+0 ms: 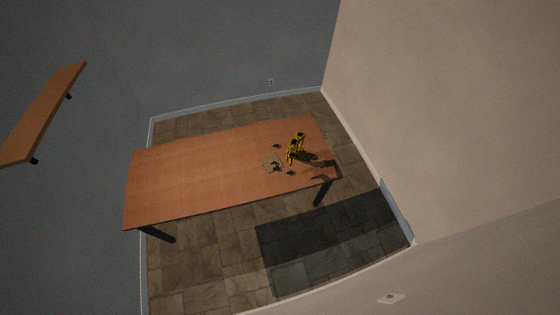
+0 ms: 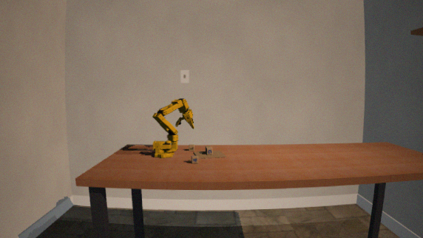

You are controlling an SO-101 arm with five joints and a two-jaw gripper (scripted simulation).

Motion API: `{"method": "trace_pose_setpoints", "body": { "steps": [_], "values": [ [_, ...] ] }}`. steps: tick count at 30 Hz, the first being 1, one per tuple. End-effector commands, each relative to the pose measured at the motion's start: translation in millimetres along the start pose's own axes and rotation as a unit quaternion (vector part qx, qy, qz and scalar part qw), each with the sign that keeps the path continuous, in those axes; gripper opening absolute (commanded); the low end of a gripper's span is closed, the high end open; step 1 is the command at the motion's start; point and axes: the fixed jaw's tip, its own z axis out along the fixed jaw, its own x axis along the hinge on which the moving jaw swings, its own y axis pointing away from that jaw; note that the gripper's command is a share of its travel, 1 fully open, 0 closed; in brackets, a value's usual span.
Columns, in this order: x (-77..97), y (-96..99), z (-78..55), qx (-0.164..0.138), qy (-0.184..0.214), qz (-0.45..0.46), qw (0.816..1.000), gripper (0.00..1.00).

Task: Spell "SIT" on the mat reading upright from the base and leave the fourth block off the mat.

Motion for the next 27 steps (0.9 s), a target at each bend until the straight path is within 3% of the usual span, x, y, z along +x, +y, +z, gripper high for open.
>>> {"method": "trace_pose_setpoints", "body": {
  "steps": [1, 8, 15, 17, 23, 27],
  "values": [
    [3.7, -5.7, -5.3, 0.02, 0.016, -0.008, 1.0, 0.35],
    [1.1, -3.1, 2.4, -0.001, -0.005, -0.008, 1.0, 0.35],
    [-9.0, 6.9, 24.7, -0.068, -0.072, -0.008, 0.995, 0.35],
    [-9.0, 6.9, 24.7, -0.068, -0.072, -0.008, 0.995, 0.35],
    [-20.2, 18.1, 42.0, -0.127, -0.131, -0.008, 0.983, 0.35],
    [-25.0, 22.9, 47.8, -0.149, -0.153, -0.008, 0.977, 0.35]
  ]
}}
